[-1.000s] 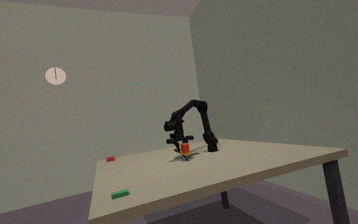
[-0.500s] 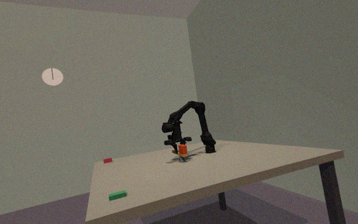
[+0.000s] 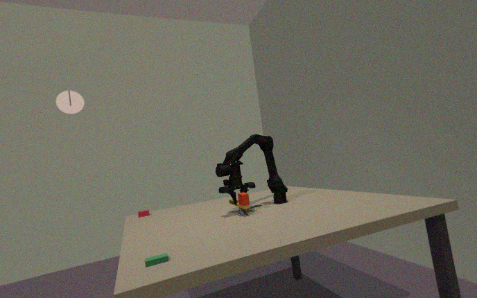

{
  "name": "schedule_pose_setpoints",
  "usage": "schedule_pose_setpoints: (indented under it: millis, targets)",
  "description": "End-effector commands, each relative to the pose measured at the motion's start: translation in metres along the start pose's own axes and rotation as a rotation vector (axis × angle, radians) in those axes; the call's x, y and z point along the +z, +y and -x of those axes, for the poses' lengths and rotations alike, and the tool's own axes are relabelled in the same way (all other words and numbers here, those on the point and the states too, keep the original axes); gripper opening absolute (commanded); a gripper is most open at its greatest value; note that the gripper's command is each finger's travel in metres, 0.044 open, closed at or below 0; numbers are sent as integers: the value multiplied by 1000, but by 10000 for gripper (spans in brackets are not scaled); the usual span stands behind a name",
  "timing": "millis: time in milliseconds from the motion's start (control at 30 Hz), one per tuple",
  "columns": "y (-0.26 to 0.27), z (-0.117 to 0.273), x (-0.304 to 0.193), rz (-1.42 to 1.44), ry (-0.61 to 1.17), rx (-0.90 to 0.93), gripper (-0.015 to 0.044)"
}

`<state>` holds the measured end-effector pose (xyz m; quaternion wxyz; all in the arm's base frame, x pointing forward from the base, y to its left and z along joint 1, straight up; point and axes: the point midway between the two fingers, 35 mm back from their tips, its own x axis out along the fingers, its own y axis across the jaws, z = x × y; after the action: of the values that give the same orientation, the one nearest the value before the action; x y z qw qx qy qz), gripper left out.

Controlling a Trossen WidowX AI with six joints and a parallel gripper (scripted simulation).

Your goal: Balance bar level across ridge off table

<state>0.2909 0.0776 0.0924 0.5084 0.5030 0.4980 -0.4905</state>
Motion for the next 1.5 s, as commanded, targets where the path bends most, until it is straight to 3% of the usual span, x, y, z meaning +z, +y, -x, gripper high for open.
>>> schedule_pose_setpoints:
  millis: [0, 1467]
  targets:
    - [0, -1, -1, -7, 4, 0, 0]
    - [-1, -5, 0, -7, 4, -1, 0]
